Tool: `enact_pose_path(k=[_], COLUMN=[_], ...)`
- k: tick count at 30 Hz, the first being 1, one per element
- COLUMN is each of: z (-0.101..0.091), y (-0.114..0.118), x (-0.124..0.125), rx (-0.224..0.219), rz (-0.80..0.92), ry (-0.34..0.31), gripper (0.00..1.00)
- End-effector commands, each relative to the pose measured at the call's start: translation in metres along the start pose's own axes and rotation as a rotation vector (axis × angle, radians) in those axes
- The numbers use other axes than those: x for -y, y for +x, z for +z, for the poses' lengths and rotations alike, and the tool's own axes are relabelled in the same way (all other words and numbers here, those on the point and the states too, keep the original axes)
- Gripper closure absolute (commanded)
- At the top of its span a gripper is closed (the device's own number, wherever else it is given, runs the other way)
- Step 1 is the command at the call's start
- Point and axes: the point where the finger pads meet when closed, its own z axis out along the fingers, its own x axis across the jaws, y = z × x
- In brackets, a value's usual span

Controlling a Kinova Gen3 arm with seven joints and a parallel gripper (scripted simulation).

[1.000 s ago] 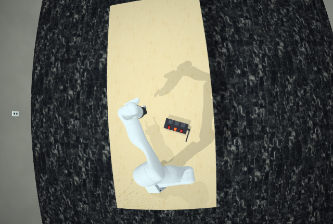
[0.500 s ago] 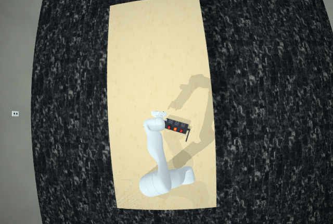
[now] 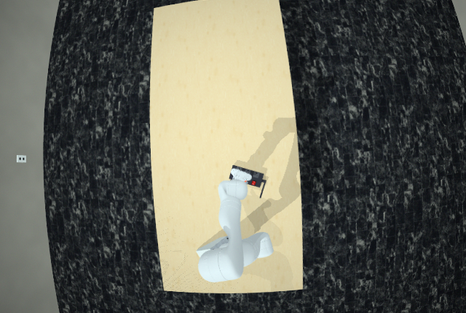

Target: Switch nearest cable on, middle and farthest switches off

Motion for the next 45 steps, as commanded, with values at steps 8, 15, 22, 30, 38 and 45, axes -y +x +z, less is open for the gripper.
enact_pose_path(k=[8, 15, 22, 30, 38, 45], z=[0.0049, 0.0051, 0.0052, 0.0052, 0.0052, 0.0052], y=[0.0178, 0.0188, 0.0188, 0.0188, 0.0188, 0.0188], x=[-0.0117, -0.0118, -0.0118, -0.0118, -0.0118, -0.0118], rx=[-0.004, -0.004, -0.004, -0.004, -0.004, -0.004], rz=[0.051, 0.056, 0.056, 0.056, 0.056, 0.056], ry=[-0.005, -0.004, -0.004, -0.004, -0.004, -0.004], gripper=[0.0, 0.0, 0.0, 0.0, 0.0, 0.0])
